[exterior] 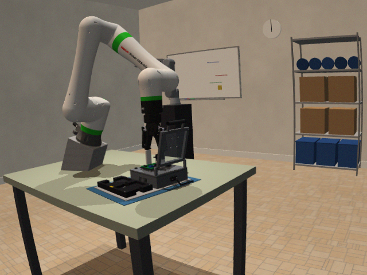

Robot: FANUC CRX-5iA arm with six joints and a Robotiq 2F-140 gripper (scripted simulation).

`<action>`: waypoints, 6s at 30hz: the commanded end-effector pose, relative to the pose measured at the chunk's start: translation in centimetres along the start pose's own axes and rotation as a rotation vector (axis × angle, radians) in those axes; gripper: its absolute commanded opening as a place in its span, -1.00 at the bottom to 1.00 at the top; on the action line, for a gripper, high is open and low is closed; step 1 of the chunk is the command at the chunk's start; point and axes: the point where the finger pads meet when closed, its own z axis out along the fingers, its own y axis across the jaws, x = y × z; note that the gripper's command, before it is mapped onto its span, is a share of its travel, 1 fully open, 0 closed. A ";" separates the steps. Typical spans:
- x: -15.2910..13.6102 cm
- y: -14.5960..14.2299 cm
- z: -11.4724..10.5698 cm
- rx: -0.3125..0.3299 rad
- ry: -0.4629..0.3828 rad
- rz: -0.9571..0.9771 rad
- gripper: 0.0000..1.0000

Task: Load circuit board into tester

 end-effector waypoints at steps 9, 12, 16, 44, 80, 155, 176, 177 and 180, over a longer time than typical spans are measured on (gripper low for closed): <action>0.0 0.0 0.0 0.000 0.000 0.000 0.16; 0.0 0.0 0.0 0.000 0.000 0.000 0.16; 0.0 0.0 0.0 0.000 0.000 0.000 0.16; 0.0 0.0 -0.7 0.000 0.000 0.000 0.16; 0.0 0.0 -15.5 0.000 0.000 0.000 0.16; 0.0 -0.1 -23.5 0.000 0.000 0.000 -0.40; 0.0 -7.9 -23.5 0.000 0.000 0.000 -0.40; 0.0 -8.5 -23.5 0.000 0.000 0.000 -0.40; 0.0 -10.3 -23.5 0.000 0.000 0.000 -0.40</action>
